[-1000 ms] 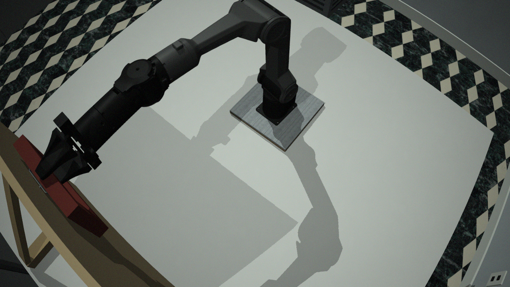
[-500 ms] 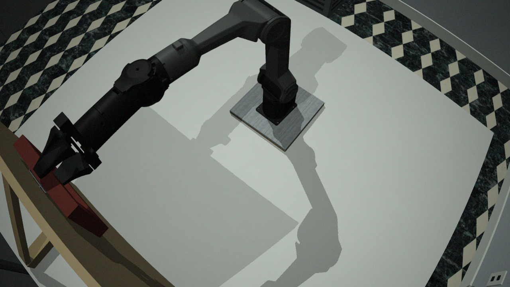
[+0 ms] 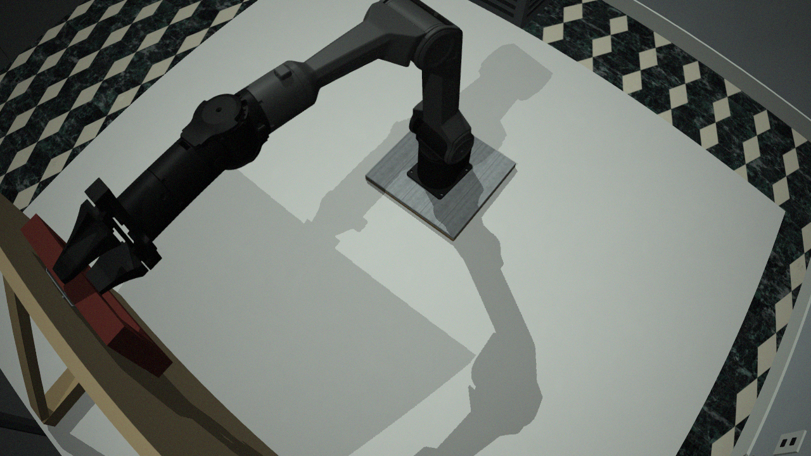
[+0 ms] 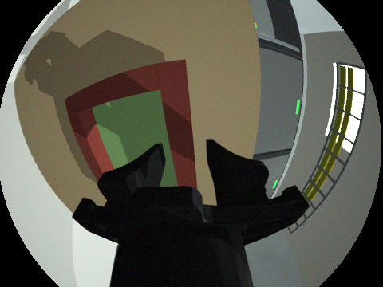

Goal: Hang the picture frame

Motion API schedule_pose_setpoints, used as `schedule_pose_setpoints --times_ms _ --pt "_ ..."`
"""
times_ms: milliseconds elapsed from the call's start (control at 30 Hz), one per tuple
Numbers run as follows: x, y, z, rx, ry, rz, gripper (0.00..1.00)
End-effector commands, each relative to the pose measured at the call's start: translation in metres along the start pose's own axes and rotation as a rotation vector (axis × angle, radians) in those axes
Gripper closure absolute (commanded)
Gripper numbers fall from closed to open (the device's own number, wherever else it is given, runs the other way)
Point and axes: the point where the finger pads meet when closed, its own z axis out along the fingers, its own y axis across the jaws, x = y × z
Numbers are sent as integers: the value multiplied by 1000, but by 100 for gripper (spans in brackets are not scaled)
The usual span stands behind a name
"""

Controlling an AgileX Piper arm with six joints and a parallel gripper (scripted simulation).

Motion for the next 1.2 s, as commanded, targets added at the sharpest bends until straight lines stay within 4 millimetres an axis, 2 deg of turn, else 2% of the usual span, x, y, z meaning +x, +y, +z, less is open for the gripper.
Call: schedule_pose_setpoints --times_ms 0,1167 --pt "0 -2 -1 4 0 -1 37" --pt "0 -2 -9 4 0 -1 37"
